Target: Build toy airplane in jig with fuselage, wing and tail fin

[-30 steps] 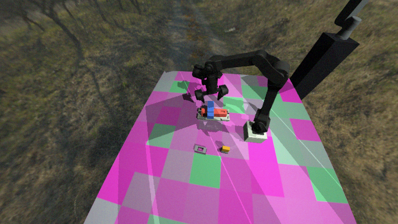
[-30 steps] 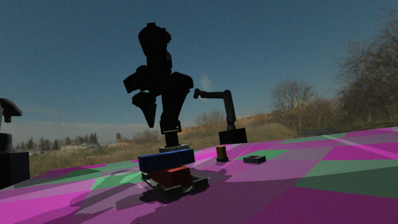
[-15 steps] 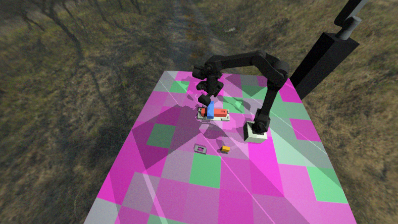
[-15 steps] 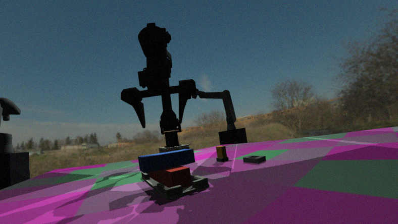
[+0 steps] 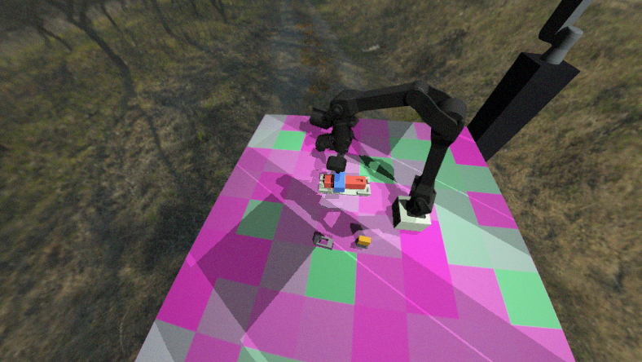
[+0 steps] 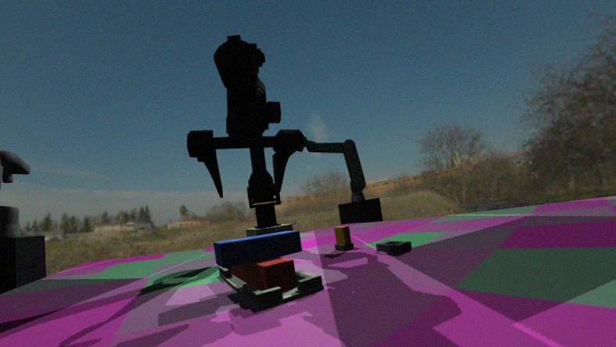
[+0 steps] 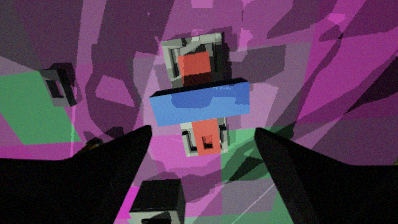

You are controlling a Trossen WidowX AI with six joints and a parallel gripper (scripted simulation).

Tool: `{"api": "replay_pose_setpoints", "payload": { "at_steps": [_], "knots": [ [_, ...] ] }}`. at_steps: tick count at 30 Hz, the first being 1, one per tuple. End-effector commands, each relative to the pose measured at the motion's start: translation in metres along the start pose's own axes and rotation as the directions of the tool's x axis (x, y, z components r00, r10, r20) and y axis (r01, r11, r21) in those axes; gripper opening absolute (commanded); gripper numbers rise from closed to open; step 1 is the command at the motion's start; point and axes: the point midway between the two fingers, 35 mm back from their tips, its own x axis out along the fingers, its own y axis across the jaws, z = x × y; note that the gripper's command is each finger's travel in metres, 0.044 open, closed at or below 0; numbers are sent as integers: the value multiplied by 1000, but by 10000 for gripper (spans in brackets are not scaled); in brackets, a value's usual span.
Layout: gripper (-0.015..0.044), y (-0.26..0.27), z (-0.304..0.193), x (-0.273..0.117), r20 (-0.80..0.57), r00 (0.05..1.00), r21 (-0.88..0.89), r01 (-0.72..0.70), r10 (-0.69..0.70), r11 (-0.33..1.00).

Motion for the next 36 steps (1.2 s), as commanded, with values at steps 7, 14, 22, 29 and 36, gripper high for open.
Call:
{"api": "replay_pose_setpoints", "payload": {
  "at_steps": [7, 14, 22, 29, 36],
  "knots": [
    [440, 114, -22, -5, 4, 1000, -22, -17, 17, 1000],
    [440, 187, -73, -8, 6, 1000, -15, -18, 18, 1000],
    [440, 241, -141, -2, -7, 1000, -30, -30, 30, 999],
    [440, 242, -143, 1, -8, 1000, -30, -30, 30, 999],
    [440, 243, -143, 55, -8, 1000, -30, -30, 30, 999]
  ]
}}
